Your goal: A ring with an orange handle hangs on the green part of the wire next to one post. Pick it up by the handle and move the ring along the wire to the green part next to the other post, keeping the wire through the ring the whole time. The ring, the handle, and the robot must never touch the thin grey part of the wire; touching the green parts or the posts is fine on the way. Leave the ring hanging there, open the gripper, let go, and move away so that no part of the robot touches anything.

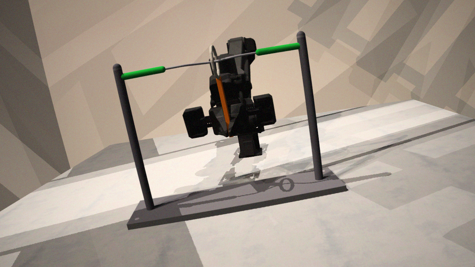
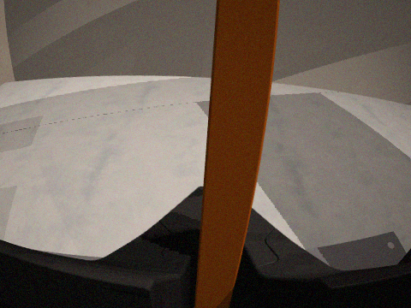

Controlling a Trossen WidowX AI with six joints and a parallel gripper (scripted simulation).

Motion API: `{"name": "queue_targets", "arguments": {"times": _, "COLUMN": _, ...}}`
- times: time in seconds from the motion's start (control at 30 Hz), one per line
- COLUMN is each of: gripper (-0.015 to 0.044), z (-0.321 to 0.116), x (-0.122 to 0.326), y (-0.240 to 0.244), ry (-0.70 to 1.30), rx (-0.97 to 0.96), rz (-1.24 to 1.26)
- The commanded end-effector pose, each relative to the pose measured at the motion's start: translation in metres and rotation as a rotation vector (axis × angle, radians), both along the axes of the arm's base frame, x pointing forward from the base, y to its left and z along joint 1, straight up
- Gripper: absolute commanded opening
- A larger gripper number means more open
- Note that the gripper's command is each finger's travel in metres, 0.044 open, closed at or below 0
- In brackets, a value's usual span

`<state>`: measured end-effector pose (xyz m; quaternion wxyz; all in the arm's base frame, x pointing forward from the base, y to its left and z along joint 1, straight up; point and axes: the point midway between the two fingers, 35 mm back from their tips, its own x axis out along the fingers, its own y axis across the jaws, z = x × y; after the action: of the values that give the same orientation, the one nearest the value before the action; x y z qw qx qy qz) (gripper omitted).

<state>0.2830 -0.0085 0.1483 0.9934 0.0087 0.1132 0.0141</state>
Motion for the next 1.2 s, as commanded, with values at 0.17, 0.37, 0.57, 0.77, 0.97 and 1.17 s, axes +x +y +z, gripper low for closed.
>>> {"name": "queue_targets", "arguments": {"times": 0.17, "gripper": -0.0150, "z": 0.000, "x": 0.000, "y": 0.010, "ry": 0.008, "rx": 0.027, "rz": -0.134}}
{"name": "queue_targets", "arguments": {"times": 0.37, "gripper": -0.0150, "z": 0.001, "x": 0.001, "y": 0.019, "ry": 0.008, "rx": 0.044, "rz": -0.222}}
{"name": "queue_targets", "arguments": {"times": 0.57, "gripper": -0.0150, "z": 0.002, "x": 0.003, "y": 0.030, "ry": 0.002, "rx": 0.055, "rz": -0.286}}
{"name": "queue_targets", "arguments": {"times": 0.77, "gripper": -0.0150, "z": 0.003, "x": 0.005, "y": 0.036, "ry": -0.001, "rx": 0.053, "rz": -0.270}}
{"name": "queue_targets", "arguments": {"times": 0.97, "gripper": -0.0150, "z": 0.003, "x": 0.007, "y": 0.040, "ry": -0.004, "rx": 0.043, "rz": -0.215}}
{"name": "queue_targets", "arguments": {"times": 1.17, "gripper": -0.0150, "z": 0.003, "x": 0.007, "y": 0.042, "ry": -0.007, "rx": 0.032, "rz": -0.148}}
